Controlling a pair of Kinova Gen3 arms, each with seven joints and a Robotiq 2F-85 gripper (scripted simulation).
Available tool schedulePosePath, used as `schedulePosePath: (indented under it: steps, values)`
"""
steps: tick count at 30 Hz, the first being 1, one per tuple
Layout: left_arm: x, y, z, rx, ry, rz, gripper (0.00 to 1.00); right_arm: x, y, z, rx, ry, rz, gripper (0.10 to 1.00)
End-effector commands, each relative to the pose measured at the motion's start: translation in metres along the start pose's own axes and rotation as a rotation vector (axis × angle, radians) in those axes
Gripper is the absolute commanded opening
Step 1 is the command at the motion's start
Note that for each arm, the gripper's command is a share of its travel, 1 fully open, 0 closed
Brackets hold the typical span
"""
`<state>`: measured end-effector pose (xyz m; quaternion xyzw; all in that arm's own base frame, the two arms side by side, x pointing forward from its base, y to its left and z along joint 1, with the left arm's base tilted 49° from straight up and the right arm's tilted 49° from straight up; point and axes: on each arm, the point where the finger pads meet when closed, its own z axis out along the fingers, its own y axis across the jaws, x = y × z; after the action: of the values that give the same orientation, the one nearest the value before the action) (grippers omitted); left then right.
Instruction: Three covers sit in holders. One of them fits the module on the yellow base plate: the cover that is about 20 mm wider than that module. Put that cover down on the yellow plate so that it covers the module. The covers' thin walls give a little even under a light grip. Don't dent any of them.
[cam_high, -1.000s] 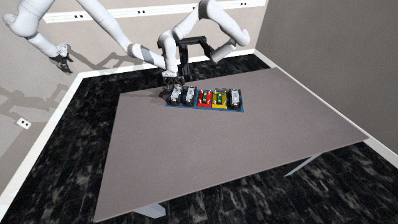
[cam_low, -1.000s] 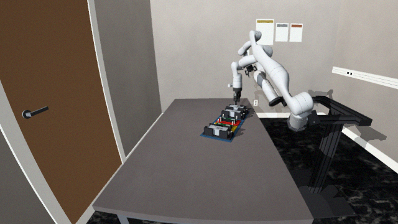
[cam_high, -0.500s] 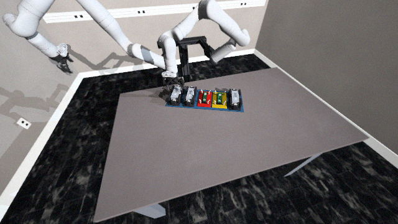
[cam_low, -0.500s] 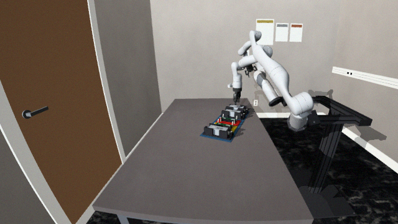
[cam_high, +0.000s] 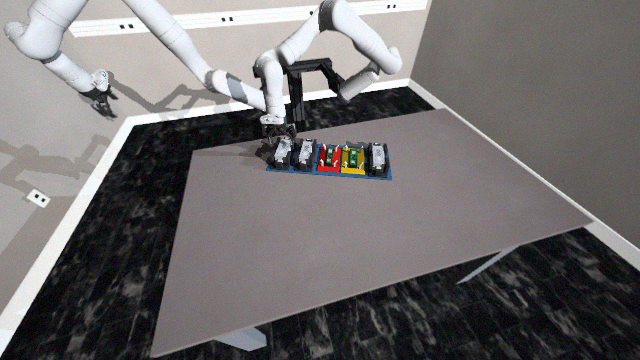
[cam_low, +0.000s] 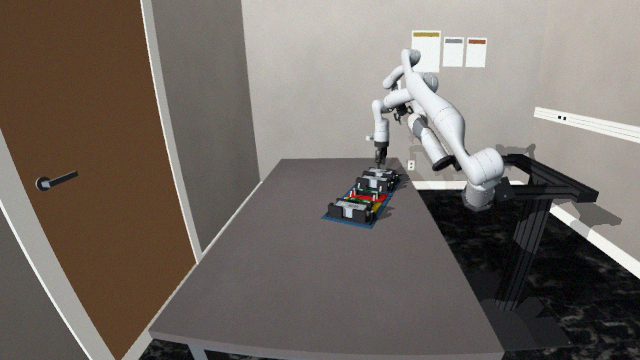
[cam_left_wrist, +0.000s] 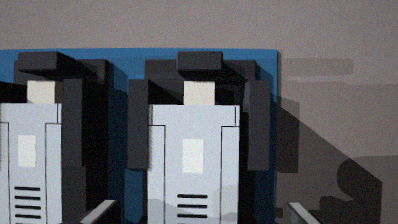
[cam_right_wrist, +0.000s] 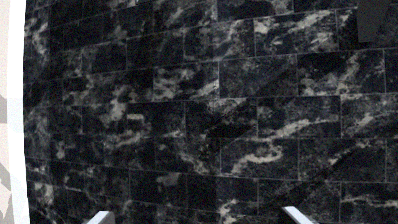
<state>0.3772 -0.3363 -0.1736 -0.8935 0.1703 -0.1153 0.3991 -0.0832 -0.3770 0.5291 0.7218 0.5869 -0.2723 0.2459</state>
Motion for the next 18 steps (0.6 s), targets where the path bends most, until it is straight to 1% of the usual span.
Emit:
schedulePosePath:
  steps: [1, 8, 15, 16, 18]
  values:
    - [0.0009, -0.0009, 0.0001, -0.001, 0.002, 0.001, 0.999, -0.0003, -0.0004, -0.0004, 0.000, -0.001, 0.001, 0.999]
    - [0.0019, -0.0042, 0.0044, 0.003, 0.003, 0.002, 0.999, -0.0003, -0.0004, -0.0004, 0.000, -0.001, 0.001, 0.999]
    - [0.0019, -0.0042, 0.0044, 0.003, 0.003, 0.002, 0.999, -0.0003, -0.0004, -0.0004, 0.000, -0.001, 0.001, 0.999]
    - [0.0005, -0.0014, 0.0032, -0.001, 0.001, -0.001, 0.999, -0.0003, -0.0004, -0.0004, 0.000, -0.001, 0.001, 0.999]
    - [0.0006, -0.0015, 0.0050, 0.000, 0.001, 0.000, 0.999, -0.0003, -0.0004, -0.0004, 0.000, -0.001, 0.001, 0.999]
